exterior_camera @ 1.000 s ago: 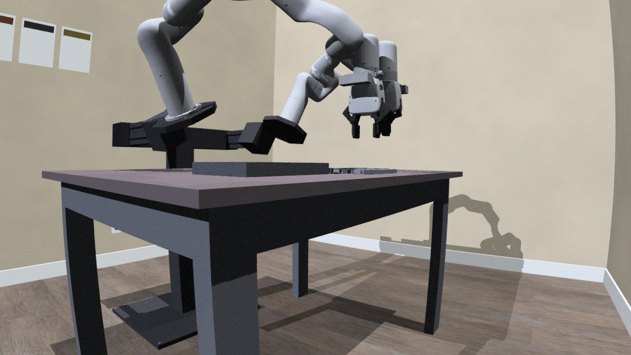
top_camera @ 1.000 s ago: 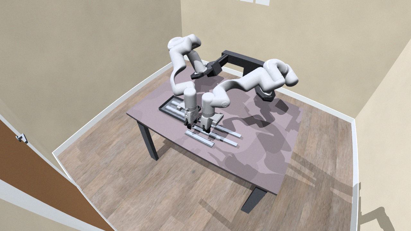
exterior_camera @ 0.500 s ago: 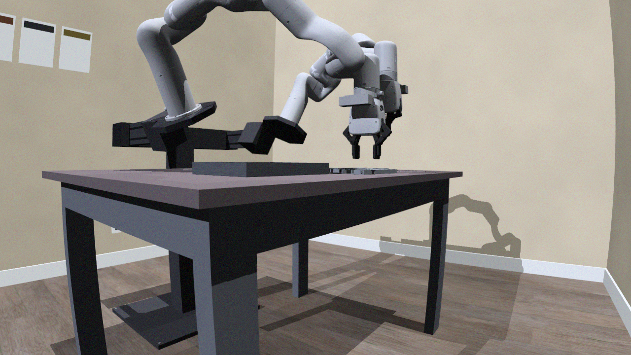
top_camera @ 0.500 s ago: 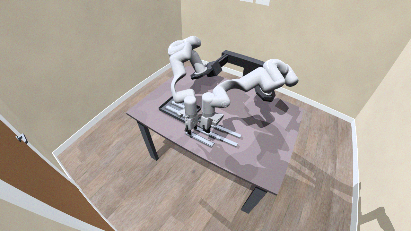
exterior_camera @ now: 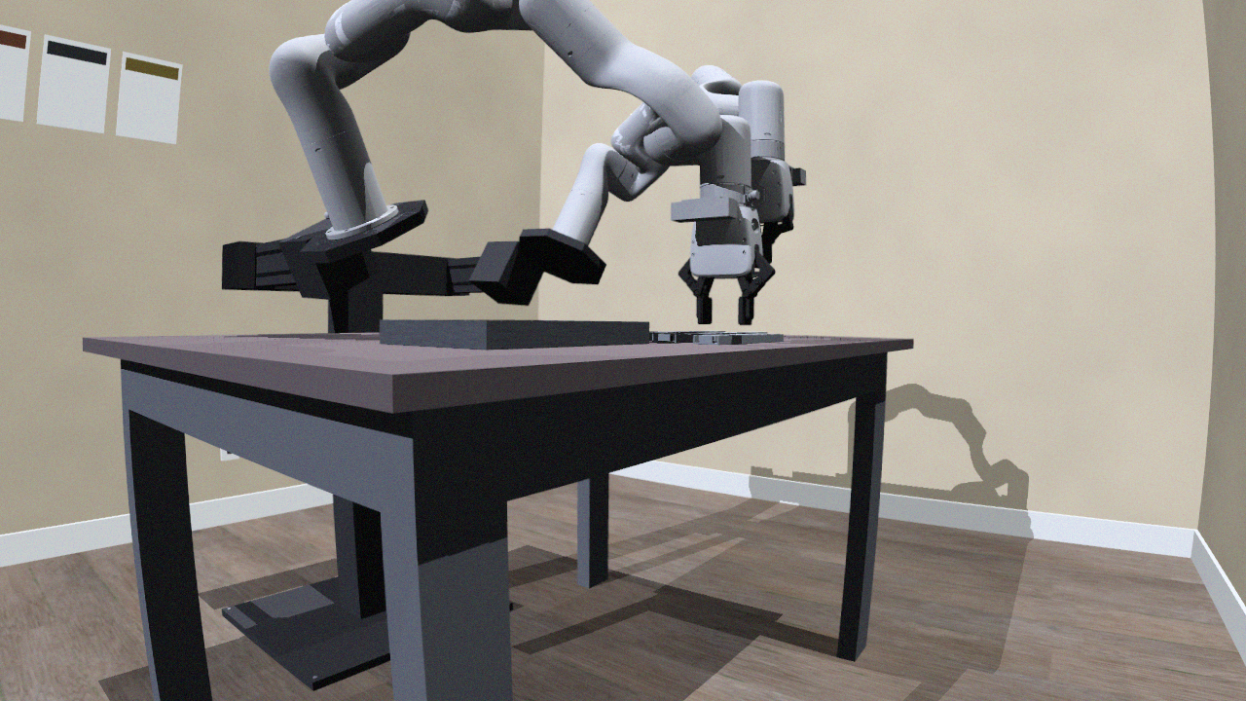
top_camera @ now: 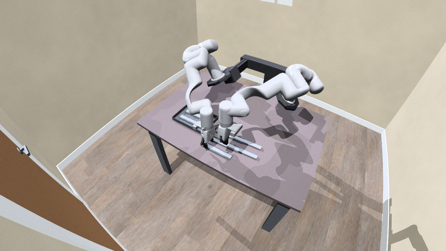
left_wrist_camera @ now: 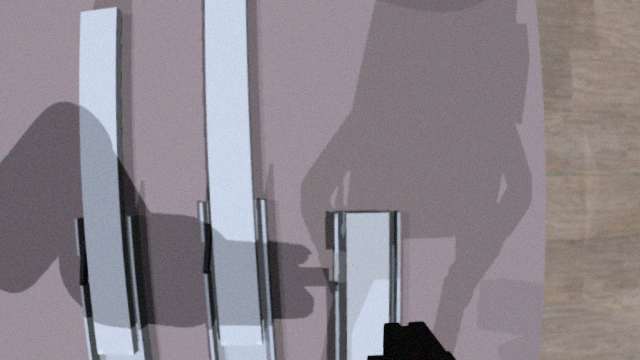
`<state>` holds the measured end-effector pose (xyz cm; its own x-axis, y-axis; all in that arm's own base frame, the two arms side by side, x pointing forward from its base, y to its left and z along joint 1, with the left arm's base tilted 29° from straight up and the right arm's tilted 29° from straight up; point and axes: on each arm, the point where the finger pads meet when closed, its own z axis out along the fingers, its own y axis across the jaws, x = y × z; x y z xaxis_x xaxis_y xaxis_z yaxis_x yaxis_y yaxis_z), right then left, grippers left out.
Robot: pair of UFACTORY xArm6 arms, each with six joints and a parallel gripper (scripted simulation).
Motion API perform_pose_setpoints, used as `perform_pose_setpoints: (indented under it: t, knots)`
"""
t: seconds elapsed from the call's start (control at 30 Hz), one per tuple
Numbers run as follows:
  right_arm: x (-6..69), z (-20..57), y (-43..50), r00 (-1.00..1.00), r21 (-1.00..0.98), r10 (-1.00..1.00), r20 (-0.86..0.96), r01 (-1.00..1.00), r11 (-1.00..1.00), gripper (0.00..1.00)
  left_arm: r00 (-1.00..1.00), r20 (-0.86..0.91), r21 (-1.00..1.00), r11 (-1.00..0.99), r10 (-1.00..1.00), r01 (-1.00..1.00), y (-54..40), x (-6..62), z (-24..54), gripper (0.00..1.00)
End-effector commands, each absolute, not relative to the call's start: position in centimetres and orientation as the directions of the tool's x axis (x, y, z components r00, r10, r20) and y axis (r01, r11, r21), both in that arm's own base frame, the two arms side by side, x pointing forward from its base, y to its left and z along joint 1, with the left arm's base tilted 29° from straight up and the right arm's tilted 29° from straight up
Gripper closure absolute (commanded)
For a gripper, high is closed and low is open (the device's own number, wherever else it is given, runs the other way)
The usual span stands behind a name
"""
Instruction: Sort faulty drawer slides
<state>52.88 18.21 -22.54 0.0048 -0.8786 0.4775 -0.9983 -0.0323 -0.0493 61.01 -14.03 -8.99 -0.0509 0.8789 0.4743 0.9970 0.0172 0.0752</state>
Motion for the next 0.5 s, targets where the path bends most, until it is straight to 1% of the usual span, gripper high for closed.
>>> perform_pose_setpoints:
  t: [0.0,0.47]
  knots:
    - [53.1,-22.8,18.1,0.004,-0.053,-0.880,0.476,-0.998,-0.033,0.33,-0.052,0.472,0.080,0.016,0.880,0.997,-14.2,61.2,-8.8,1.00]
    - [53.2,-24.3,17.3,0.004,-0.053,-0.880,0.476,-0.998,-0.033,0.33,-0.052,0.472,0.080,0.016,0.880,0.997,-14.2,61.2,-8.8,1.00]
